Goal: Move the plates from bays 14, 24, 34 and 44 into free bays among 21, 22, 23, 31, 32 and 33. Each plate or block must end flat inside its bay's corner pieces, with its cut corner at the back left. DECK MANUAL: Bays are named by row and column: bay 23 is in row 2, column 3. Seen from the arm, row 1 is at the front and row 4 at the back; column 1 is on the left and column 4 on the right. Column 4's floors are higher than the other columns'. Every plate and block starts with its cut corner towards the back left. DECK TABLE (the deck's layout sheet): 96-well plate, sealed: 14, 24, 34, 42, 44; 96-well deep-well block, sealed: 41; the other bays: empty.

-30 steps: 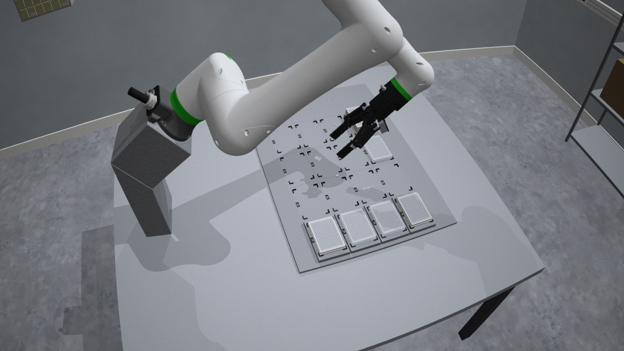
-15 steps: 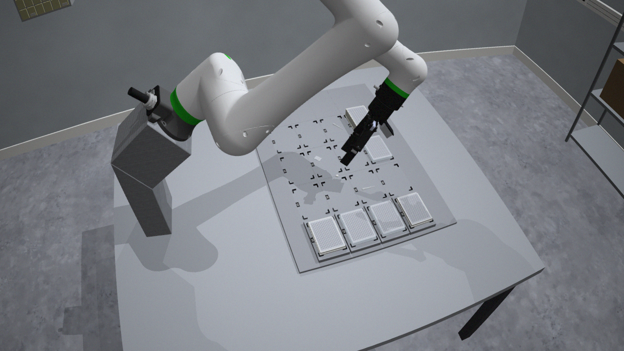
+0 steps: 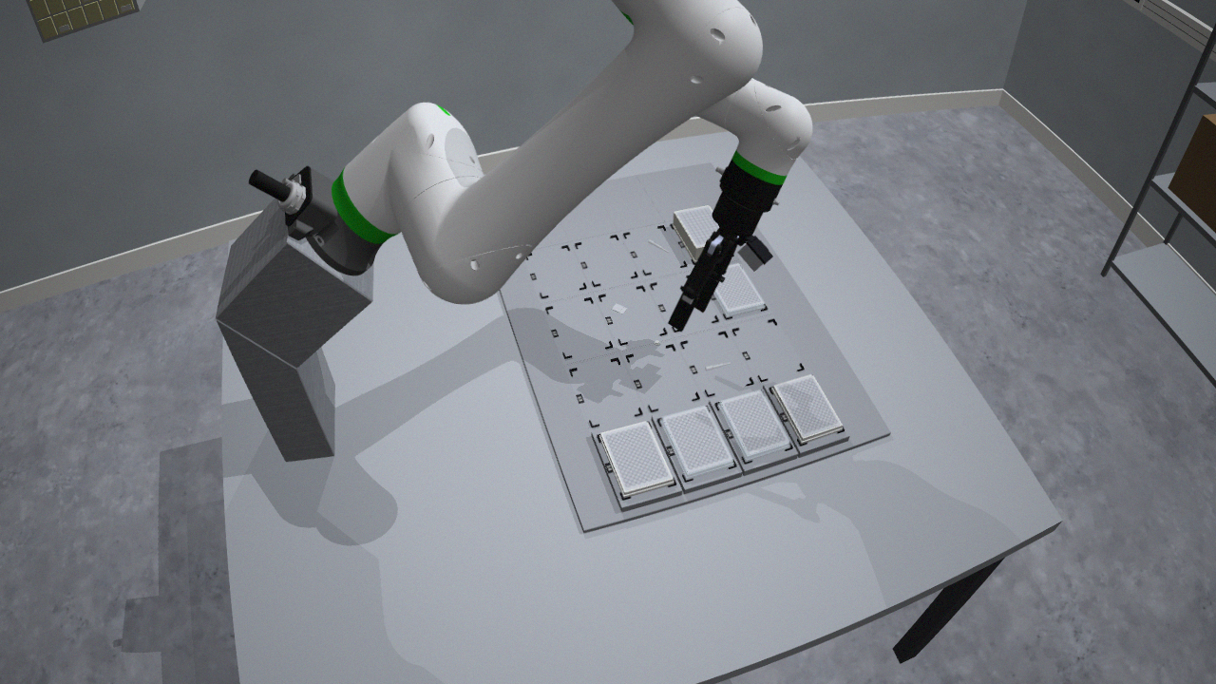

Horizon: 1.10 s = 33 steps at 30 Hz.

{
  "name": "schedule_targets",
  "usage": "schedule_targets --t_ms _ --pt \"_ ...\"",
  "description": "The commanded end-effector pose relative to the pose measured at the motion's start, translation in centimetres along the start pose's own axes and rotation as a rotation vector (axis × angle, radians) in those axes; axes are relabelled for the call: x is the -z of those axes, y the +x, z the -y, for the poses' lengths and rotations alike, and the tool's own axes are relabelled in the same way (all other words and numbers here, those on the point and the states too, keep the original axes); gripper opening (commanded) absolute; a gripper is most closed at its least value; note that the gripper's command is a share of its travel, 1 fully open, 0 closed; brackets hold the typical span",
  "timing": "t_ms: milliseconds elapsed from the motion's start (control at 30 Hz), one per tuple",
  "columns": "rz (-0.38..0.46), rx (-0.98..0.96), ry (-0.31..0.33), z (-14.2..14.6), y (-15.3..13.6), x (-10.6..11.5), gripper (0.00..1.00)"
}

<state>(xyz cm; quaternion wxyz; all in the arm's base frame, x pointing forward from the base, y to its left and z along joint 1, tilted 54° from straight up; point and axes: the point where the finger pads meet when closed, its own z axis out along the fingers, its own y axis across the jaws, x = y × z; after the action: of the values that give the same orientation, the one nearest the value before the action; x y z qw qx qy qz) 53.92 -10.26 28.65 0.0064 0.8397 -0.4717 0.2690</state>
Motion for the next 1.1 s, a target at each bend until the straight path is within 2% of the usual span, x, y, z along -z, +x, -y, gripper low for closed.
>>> schedule_targets --t_ms 0,167,233,400,733,800,867,1067 --pt "-0.074 -0.129 0.057 0.3 0.5 0.1 0.7" --pt "-0.113 -0.269 0.138 0.7 0.6 0.3 0.7" --pt "-0.113 -0.269 0.138 0.7 0.6 0.3 0.7" --pt "-0.125 -0.405 0.233 1.5 -0.1 0.6 0.7" --pt "-0.059 -0.659 0.426 2.9 -3.6 1.1 0.7" --pt "-0.059 -0.659 0.426 2.9 -3.6 1.1 0.7" --pt "-0.032 -0.701 0.458 3.1 -4.4 1.2 0.7" --pt "-0.032 -0.701 0.458 3.2 -4.7 1.2 0.7"
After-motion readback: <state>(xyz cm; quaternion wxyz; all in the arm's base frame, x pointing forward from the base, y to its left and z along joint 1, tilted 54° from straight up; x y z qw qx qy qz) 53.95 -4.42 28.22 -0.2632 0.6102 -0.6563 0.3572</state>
